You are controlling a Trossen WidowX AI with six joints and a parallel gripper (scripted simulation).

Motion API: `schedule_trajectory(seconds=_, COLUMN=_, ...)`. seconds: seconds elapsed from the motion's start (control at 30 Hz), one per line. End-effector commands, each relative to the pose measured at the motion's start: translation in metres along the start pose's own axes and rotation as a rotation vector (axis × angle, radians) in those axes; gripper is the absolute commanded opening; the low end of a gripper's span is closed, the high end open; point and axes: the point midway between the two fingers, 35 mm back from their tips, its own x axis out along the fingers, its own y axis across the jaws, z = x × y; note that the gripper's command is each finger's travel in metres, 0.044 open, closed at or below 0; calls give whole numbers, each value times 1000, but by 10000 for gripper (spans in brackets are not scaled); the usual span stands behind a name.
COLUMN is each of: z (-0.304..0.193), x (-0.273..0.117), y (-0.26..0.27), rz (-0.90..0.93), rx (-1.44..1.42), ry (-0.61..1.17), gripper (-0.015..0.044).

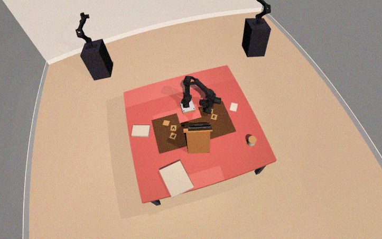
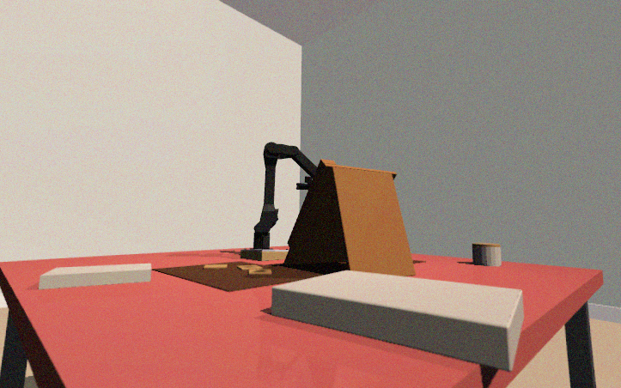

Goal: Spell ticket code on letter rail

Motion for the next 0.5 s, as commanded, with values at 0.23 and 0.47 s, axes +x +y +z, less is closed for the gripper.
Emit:
schedule_trajectory(seconds=0.23, z=1, x=12, y=1, rz=0, rx=-6, ry=-2, gripper=340)
schedule_trajectory(seconds=0.47, z=1, x=20, y=1, rz=-1, rx=-8, ry=-2, gripper=340)
